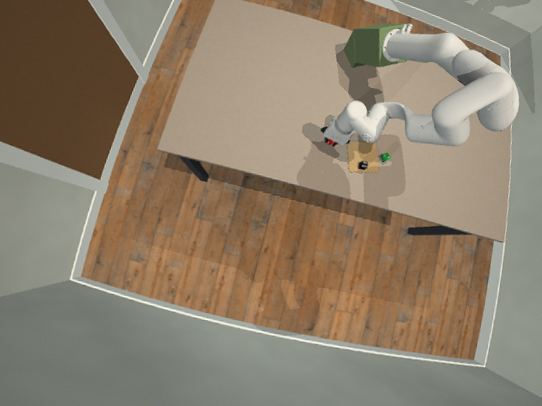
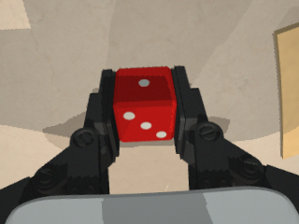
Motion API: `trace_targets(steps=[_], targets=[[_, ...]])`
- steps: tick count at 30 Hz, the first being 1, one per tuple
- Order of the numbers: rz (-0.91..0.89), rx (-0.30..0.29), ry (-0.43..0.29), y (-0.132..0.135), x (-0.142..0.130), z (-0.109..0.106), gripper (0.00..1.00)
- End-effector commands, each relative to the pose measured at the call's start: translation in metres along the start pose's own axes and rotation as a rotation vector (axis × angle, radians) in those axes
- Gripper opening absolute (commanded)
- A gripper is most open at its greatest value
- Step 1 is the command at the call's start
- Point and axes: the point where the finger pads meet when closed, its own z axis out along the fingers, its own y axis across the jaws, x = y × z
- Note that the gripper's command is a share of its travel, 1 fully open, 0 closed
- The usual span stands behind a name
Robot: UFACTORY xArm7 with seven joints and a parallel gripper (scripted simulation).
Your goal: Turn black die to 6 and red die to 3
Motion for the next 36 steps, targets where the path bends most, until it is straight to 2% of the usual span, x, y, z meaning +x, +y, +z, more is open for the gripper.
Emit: trace_targets(steps=[1,12,15,22,26,36], targets=[[0.001,0.002,-0.003,-0.001,-0.001,-0.001,0.27],[0.001,0.002,-0.003,-0.001,-0.001,-0.006,0.27],[0.001,0.002,-0.003,-0.001,-0.001,-0.02,0.27],[0.001,0.002,-0.003,-0.001,-0.001,-0.071,0.27],[0.001,0.002,-0.003,-0.001,-0.001,-0.093,0.27],[0.001,0.002,-0.003,-0.001,-0.001,-0.101,0.27]])
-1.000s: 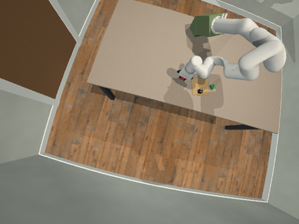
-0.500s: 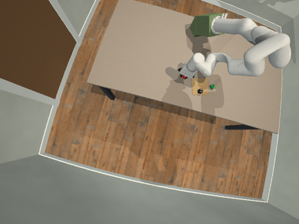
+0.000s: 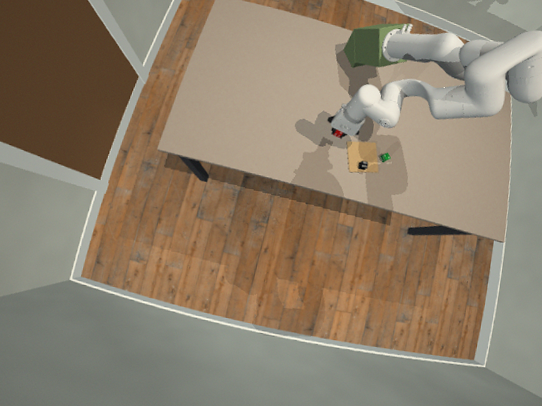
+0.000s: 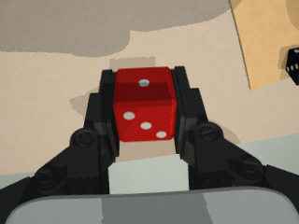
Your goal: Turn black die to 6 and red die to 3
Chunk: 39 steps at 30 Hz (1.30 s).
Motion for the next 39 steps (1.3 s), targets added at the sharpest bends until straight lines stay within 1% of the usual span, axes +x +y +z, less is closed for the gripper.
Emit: trace_targets(steps=[1,5,6,7,8,10,12,15,16,17,18,19,20,21,23,39], targets=[[0.002,0.002,0.001,0.0,-0.001,-0.004,0.27],[0.001,0.001,0.001,0.001,-0.001,-0.004,0.27],[-0.003,-0.002,0.003,0.007,0.0,-0.003,0.27],[-0.013,-0.007,0.007,0.02,0.002,-0.001,0.27],[-0.031,-0.014,0.013,0.04,0.006,0.001,0.27],[-0.031,-0.014,0.013,0.04,0.006,0.001,0.27],[-0.09,-0.022,0.022,0.089,0.018,0.002,0.27],[-0.09,-0.022,0.022,0.089,0.018,0.002,0.27],[-0.126,-0.02,0.021,0.111,0.026,0.001,0.27],[-0.126,-0.02,0.021,0.111,0.026,0.001,0.27],[-0.161,-0.014,0.017,0.129,0.033,-0.001,0.27],[-0.161,-0.014,0.017,0.129,0.033,-0.001,0.27],[-0.19,-0.007,0.01,0.141,0.038,-0.004,0.27],[-0.19,-0.007,0.01,0.141,0.038,-0.004,0.27],[-0.217,0.001,0.002,0.152,0.043,-0.007,0.27],[-0.219,0.002,0.001,0.152,0.043,-0.006,0.27]])
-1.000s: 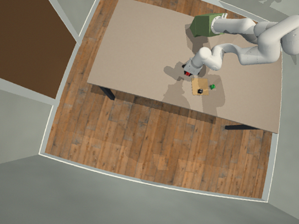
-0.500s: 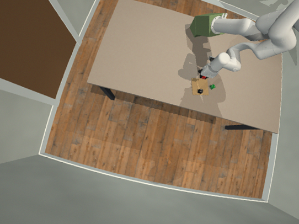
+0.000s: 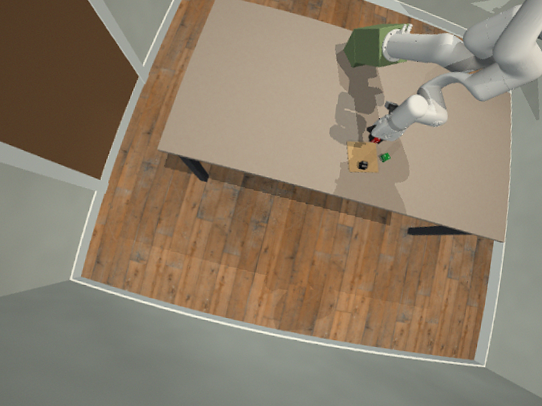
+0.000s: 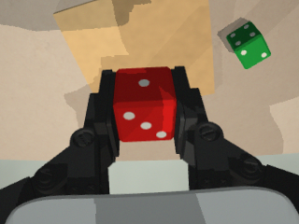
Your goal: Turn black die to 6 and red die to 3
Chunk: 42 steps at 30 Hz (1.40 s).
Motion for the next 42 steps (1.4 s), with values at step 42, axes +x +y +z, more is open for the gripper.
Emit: trace_targets(steps=[42], targets=[[0.0,0.001,-0.002,0.001,-0.002,0.094,0.27]])
